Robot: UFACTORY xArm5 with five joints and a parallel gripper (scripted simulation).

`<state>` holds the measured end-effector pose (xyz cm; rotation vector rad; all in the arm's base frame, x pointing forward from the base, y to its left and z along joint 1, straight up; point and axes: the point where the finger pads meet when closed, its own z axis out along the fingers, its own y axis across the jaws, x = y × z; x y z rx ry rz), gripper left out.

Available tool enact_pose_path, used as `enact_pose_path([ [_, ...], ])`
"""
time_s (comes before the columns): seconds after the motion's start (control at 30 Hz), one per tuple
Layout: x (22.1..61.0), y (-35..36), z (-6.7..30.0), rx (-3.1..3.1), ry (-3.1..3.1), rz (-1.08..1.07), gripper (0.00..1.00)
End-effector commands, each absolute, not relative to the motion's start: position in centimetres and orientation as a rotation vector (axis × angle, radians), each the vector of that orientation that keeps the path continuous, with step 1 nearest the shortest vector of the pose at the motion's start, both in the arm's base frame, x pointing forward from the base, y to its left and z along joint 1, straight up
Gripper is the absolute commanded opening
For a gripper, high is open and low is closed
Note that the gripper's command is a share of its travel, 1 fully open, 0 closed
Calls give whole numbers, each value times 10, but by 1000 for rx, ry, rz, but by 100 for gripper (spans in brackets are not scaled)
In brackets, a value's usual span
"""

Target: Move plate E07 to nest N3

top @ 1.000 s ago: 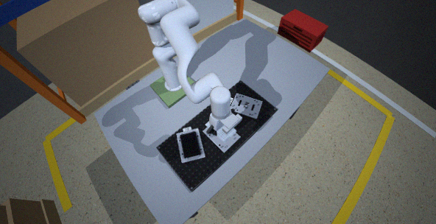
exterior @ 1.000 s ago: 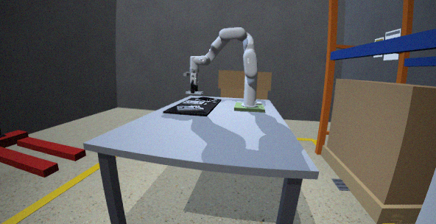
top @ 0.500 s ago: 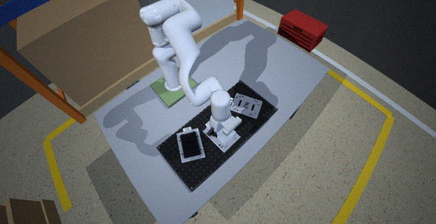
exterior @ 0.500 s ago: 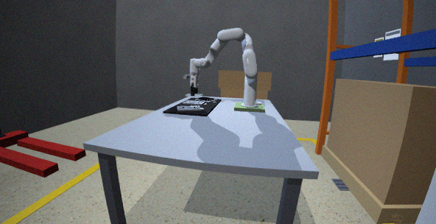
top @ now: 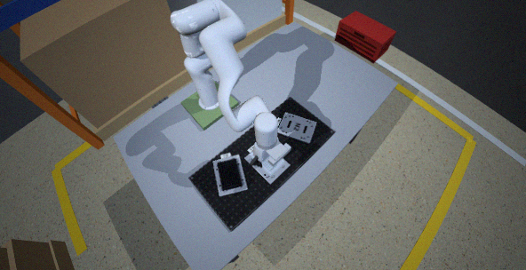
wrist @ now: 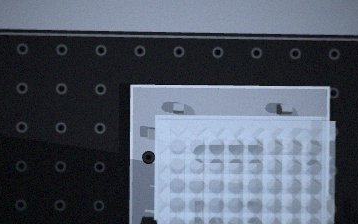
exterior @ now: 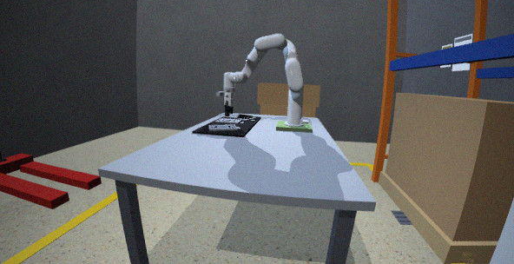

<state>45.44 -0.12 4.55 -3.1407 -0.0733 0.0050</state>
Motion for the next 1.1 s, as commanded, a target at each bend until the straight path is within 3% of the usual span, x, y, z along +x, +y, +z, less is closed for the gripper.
enact_pose_path([
  [0.0,456,-1,39,-3139,-73,0,0],
  [1.07,456,-1,30,-3139,-73,0,0],
])
